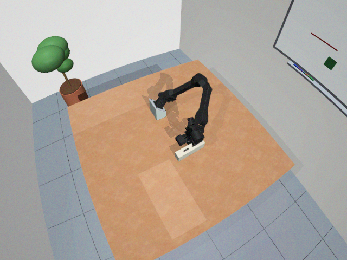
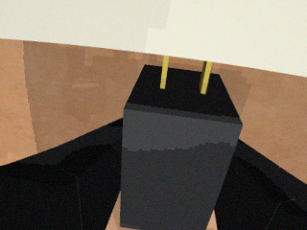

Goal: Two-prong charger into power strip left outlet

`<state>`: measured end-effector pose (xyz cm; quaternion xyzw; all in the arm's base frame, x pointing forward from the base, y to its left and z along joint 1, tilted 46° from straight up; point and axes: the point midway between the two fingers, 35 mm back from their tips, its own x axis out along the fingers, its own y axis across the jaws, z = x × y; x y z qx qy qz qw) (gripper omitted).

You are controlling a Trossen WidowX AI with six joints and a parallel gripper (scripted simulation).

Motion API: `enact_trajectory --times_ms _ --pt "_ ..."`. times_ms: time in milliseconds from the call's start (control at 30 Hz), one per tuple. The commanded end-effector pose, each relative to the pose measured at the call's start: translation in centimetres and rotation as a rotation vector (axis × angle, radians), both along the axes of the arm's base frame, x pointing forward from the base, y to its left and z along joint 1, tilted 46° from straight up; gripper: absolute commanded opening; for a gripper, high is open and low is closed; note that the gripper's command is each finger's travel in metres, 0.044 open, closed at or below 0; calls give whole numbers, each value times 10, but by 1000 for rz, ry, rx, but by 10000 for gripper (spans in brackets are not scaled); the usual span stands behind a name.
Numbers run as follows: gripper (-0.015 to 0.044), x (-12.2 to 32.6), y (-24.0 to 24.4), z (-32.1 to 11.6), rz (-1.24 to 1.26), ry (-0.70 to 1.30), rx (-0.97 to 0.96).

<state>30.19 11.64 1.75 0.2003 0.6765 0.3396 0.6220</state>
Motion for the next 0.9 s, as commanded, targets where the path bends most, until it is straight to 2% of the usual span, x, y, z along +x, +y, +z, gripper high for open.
enact_trajectory --times_ms 0,867 --pt "0 0 0 1 -3 4 2" --pt "0 5 1 1 -3 3 2"
